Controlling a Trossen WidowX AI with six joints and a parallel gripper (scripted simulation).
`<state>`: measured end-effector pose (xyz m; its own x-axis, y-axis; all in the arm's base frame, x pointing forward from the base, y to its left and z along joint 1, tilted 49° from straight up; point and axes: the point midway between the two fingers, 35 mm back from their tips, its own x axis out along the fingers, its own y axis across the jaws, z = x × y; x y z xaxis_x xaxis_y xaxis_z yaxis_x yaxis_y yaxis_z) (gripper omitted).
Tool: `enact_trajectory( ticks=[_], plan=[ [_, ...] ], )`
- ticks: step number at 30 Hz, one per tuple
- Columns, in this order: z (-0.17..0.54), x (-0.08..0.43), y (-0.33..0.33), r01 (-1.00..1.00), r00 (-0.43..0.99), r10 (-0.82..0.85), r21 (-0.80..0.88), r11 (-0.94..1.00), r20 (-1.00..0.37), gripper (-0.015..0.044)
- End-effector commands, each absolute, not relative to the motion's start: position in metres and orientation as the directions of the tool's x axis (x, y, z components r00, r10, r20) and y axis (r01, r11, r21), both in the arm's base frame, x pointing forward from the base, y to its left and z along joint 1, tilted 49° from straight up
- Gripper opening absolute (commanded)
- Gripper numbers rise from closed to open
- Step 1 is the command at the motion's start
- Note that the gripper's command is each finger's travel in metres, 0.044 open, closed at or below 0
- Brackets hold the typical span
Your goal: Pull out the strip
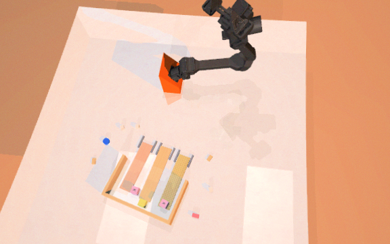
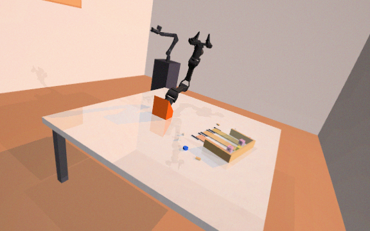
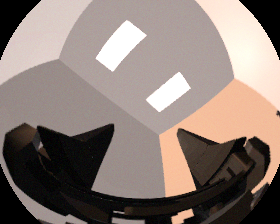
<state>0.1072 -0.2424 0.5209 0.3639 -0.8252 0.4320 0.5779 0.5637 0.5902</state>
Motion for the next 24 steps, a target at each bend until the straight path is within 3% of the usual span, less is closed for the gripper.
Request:
enact_trajectory(
  ticks=[1, 13, 24],
  plan=[
    [0.477, 0.154, -0.262, 0.575, 0.523, -0.795, 0.56, 0.596, 0.308, 0.04],
    [0.323, 0.283, -0.254, 0.437, 0.878, -0.471, 0.538, 0.721, -0.082, 0.04],
    [0.174, 0.341, -0.17, 0.178, 0.934, 0.059, 0.601, 0.779, -0.353, 0.04]
  ],
)
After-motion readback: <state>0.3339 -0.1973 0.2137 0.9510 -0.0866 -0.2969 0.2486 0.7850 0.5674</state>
